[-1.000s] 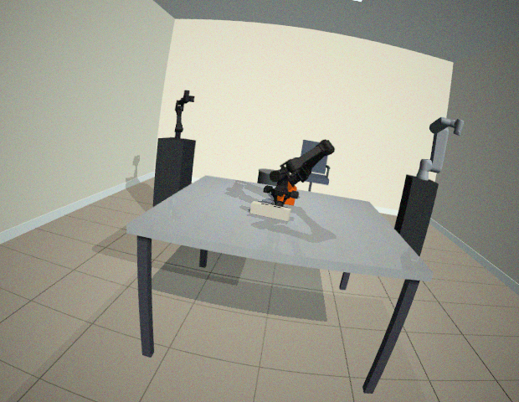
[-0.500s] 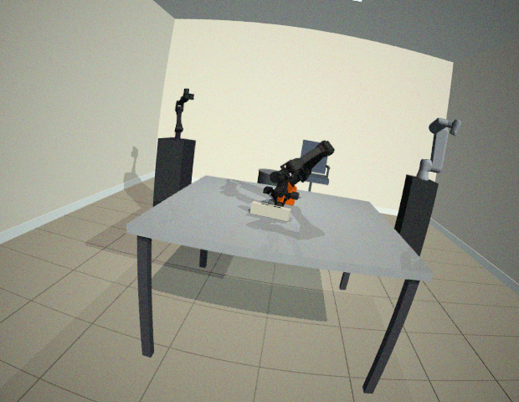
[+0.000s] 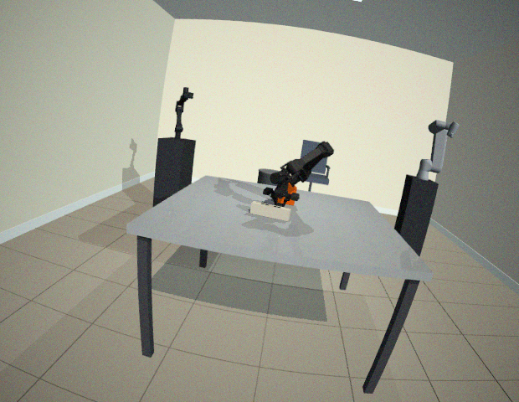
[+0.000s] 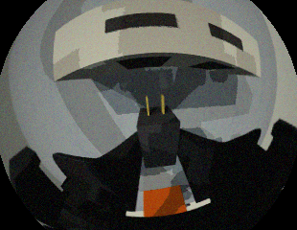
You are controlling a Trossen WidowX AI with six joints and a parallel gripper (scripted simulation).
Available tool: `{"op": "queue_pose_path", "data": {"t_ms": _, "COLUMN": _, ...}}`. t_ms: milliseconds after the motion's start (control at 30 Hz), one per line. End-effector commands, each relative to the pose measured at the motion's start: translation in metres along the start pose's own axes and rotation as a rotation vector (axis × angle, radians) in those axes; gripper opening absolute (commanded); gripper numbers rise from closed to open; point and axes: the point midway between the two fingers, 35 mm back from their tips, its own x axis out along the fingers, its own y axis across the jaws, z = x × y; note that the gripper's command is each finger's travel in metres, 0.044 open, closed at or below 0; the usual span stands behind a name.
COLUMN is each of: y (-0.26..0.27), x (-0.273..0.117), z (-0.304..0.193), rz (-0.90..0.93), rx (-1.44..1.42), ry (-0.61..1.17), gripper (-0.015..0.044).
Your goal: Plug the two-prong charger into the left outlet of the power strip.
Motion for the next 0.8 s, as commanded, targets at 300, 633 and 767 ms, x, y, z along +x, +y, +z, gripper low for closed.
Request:
{"op": "queue_pose_path", "data": {"t_ms": 300, "y": 0.006, "x": 0.001, "z": 0.015, "rz": 0.008, "rx": 0.018, "ry": 0.0, "gripper": 0.0}}
{"op": "queue_pose_path", "data": {"t_ms": 633, "y": 0.007, "x": 0.001, "z": 0.017, "rz": 0.008, "rx": 0.02, "ry": 0.001, "gripper": 0.0}}
{"op": "queue_pose_path", "data": {"t_ms": 767, "y": 0.007, "x": 0.001, "z": 0.017, "rz": 0.008, "rx": 0.02, "ry": 0.001, "gripper": 0.0}}
